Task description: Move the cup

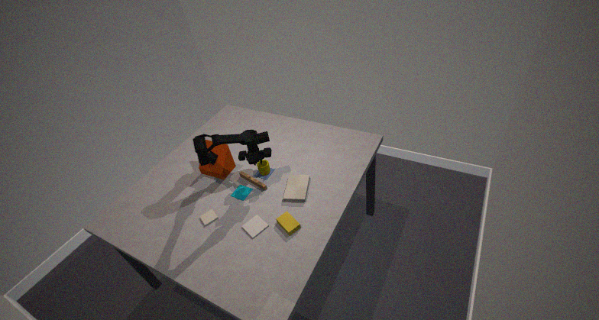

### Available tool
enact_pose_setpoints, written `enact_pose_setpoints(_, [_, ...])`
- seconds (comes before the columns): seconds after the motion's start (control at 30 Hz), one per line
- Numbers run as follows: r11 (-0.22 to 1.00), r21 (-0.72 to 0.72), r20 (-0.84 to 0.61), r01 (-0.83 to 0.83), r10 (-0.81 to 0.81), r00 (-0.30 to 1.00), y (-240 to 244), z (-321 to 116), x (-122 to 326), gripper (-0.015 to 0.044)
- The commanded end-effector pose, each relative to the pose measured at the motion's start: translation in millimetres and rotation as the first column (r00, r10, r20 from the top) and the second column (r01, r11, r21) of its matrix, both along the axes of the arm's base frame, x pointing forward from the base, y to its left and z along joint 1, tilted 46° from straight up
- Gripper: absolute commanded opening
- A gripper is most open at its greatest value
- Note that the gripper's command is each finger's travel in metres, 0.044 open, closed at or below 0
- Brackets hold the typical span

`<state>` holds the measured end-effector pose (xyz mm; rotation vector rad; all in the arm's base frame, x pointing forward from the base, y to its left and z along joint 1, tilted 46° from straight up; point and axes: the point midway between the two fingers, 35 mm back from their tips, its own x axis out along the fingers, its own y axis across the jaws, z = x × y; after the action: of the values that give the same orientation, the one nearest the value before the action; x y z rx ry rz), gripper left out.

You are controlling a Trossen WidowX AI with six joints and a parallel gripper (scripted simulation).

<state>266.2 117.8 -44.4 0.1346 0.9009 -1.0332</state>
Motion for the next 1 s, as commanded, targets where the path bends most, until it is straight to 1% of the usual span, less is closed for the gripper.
enact_pose_setpoints(0.0, [1.000, -0.007, -0.005, 0.000, 0.000, 1.000, -6, -5, 0, 0.0167])
enact_pose_setpoints(0.73, [1.000, -0.010, -0.004, 0.000, 0.000, 1.000, -27, -23, 4, 0.0167])
enact_pose_setpoints(0.97, [1.000, -0.005, -0.001, 0.003, -0.003, 1.000, -25, -22, 5, 0.0120])
